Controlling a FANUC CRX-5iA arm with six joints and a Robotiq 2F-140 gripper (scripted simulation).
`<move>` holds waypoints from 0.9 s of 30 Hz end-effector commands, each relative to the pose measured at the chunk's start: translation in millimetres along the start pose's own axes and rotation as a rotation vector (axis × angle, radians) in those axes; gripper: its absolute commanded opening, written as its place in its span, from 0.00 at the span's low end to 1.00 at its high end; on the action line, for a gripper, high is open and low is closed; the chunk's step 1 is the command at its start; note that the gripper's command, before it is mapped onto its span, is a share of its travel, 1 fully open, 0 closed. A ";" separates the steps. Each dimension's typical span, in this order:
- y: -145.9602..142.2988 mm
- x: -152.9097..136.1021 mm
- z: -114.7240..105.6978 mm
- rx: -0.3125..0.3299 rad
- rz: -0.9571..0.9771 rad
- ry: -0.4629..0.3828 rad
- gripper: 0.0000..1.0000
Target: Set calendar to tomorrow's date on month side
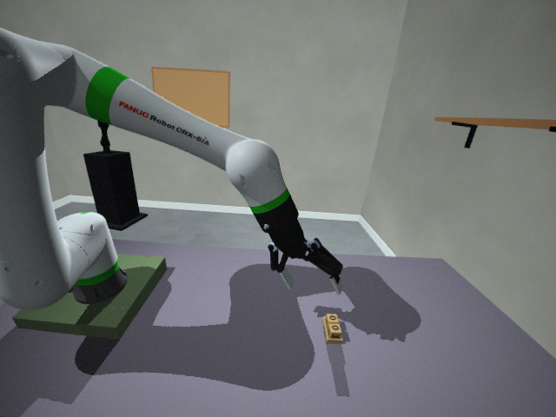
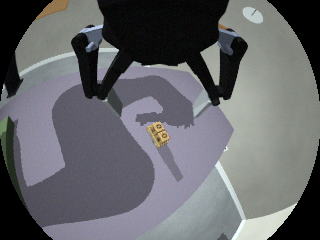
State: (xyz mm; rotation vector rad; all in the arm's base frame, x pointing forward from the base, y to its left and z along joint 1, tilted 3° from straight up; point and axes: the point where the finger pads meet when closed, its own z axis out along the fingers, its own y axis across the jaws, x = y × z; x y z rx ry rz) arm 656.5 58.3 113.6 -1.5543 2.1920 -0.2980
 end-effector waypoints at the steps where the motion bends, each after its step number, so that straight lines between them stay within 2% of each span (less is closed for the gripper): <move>1: -0.3 -0.1 -0.2 0.000 0.000 0.000 1.00; 20: -2.6 -0.8 0.7 -0.005 -0.008 0.006 1.00; 26: -28.3 -8.0 11.2 -0.082 -0.102 0.068 1.00; 27: -35.7 -9.9 14.6 -0.110 -0.135 0.086 1.00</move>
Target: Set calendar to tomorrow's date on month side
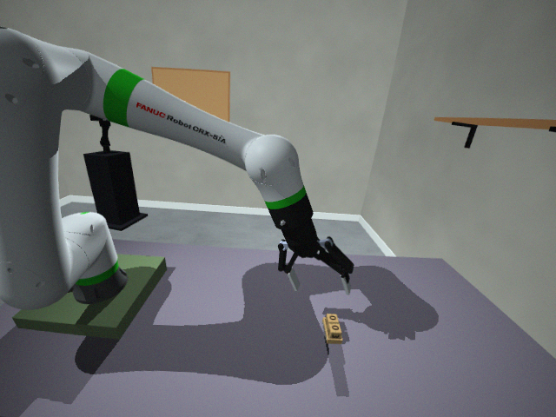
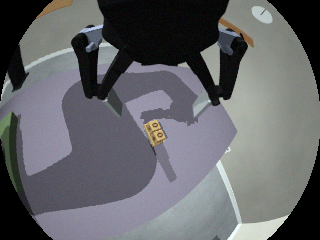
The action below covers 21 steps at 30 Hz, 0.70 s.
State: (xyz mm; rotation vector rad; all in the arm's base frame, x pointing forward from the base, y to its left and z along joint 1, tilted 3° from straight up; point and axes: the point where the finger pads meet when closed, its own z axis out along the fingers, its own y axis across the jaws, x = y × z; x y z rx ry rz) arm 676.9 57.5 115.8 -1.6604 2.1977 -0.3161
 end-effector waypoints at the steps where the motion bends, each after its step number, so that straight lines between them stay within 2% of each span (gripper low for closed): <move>1: -17.9 -3.7 6.2 -0.070 -0.069 0.038 1.00; 2: -25.3 -5.1 9.5 -0.102 -0.104 0.056 1.00; 4: -25.3 -5.1 9.5 -0.102 -0.104 0.056 1.00; 5: -32.3 -6.3 12.9 -0.137 -0.142 0.072 1.00; 7: -32.3 -6.3 12.9 -0.137 -0.142 0.072 1.00; 8: -38.5 -7.2 16.3 -0.174 -0.181 0.086 1.00; 10: -38.5 -7.2 16.3 -0.174 -0.181 0.086 1.00; 11: -43.7 -7.7 19.5 -0.212 -0.221 0.098 1.00; 13: -43.7 -7.7 19.5 -0.212 -0.221 0.098 1.00; 14: -47.8 -7.8 22.5 -0.251 -0.259 0.107 1.00; 15: -47.8 -7.8 22.5 -0.251 -0.259 0.107 1.00; 16: -50.8 -7.5 25.2 -0.288 -0.296 0.113 1.00; 18: -50.8 -7.5 25.2 -0.288 -0.296 0.113 1.00; 21: -54.0 -6.3 29.3 -0.353 -0.359 0.119 1.00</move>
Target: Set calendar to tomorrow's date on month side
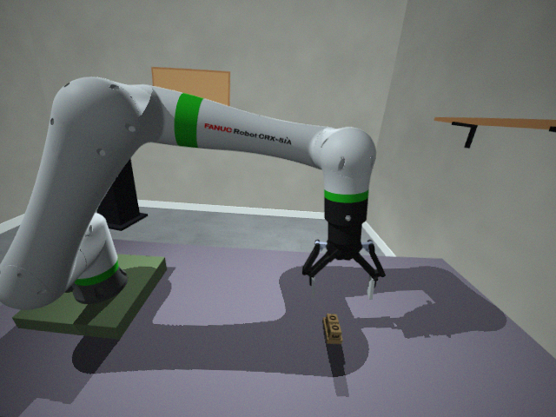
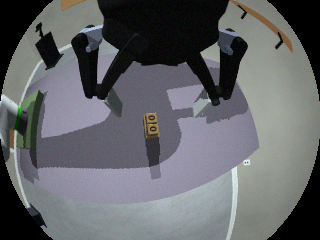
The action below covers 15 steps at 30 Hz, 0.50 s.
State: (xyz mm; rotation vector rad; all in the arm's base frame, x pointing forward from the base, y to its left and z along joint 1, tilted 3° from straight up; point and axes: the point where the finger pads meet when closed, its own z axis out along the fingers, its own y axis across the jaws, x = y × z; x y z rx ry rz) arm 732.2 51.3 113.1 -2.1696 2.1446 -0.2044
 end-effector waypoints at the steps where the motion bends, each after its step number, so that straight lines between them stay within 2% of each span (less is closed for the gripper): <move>1: -5.4 1.8 2.8 -0.084 -0.066 0.003 1.00; 3: -5.4 1.8 2.8 -0.084 -0.066 0.003 1.00; 6: -6.3 3.9 6.1 -0.144 -0.131 0.003 1.00; 15: -6.1 4.6 7.1 -0.162 -0.150 0.002 1.00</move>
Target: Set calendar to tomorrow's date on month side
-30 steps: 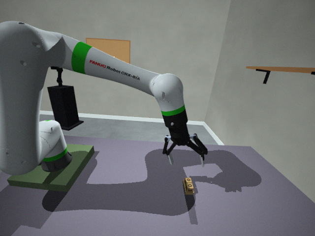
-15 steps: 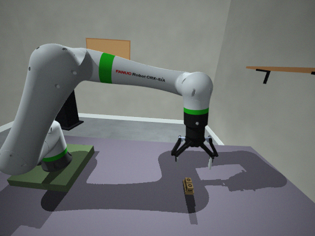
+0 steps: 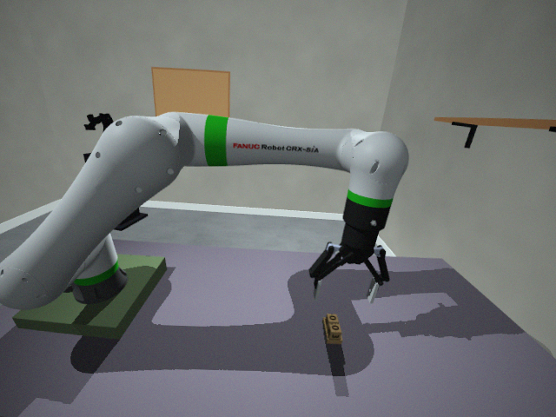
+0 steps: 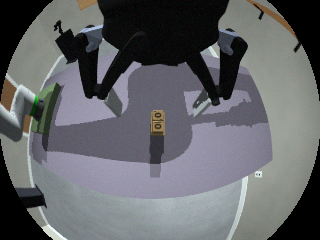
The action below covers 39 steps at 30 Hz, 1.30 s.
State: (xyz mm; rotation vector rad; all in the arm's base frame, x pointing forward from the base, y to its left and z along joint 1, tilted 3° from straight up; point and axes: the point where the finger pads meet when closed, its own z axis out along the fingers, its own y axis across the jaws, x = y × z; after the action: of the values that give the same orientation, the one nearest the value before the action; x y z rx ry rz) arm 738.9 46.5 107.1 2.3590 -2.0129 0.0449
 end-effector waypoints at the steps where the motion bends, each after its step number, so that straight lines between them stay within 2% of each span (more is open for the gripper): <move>1: -0.4 0.1 -0.1 -0.003 0.000 0.000 1.00; 12: -0.5 0.1 0.2 -0.003 0.000 0.000 1.00; 18: -2.6 0.3 28.1 -0.004 -0.001 0.000 1.00; 22: -2.7 0.4 30.4 -0.004 -0.001 0.000 1.00; 23: -2.7 0.4 30.4 -0.004 -0.001 0.000 0.36; 39: -2.7 0.4 30.4 -0.004 -0.001 0.000 0.36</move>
State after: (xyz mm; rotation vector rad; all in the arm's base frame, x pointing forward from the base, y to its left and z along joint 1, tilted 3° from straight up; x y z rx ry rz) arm 741.3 45.0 76.4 2.3574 -2.0106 0.0400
